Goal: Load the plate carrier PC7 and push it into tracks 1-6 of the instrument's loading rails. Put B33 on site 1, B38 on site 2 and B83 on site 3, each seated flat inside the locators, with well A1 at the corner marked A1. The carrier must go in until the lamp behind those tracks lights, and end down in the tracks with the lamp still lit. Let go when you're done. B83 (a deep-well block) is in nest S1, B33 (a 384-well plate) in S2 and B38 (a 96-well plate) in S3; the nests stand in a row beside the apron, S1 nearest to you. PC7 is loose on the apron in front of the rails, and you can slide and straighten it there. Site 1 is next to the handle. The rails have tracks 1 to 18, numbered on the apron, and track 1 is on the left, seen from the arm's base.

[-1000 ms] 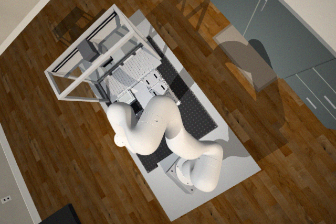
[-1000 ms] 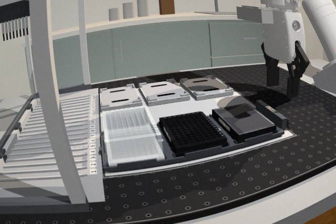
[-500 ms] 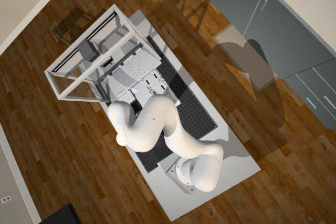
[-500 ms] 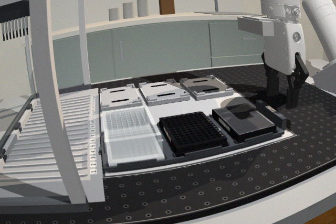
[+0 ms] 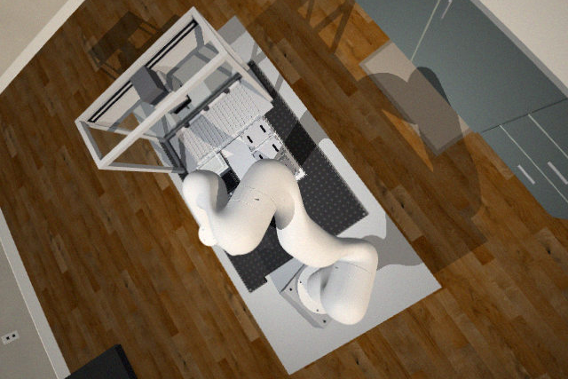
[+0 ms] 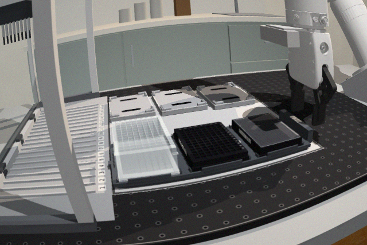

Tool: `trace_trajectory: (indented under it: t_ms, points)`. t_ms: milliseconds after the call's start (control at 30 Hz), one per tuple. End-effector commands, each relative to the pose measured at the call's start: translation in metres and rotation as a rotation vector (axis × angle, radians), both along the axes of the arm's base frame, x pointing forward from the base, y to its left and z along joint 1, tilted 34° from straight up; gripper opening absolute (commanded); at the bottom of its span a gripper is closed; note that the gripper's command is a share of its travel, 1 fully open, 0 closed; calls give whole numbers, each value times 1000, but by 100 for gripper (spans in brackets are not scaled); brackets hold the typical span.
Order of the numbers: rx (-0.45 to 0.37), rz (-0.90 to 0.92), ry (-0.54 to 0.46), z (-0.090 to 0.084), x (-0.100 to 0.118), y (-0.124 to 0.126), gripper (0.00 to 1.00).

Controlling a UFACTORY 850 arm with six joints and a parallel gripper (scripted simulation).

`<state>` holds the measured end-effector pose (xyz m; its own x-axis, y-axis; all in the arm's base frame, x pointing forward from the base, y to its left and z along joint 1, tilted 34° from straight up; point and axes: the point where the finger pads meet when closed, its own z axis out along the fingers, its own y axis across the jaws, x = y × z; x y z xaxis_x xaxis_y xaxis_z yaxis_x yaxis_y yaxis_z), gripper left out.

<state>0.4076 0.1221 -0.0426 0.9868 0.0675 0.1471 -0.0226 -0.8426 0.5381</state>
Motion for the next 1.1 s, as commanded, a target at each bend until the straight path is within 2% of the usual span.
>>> trace_trajectory:
  t_ms: [0, 1067]
  points:
    - [1, 0, -1, 0, 1, 0, 82]
    - [1, 0, -1, -16, 4, -10, 82]
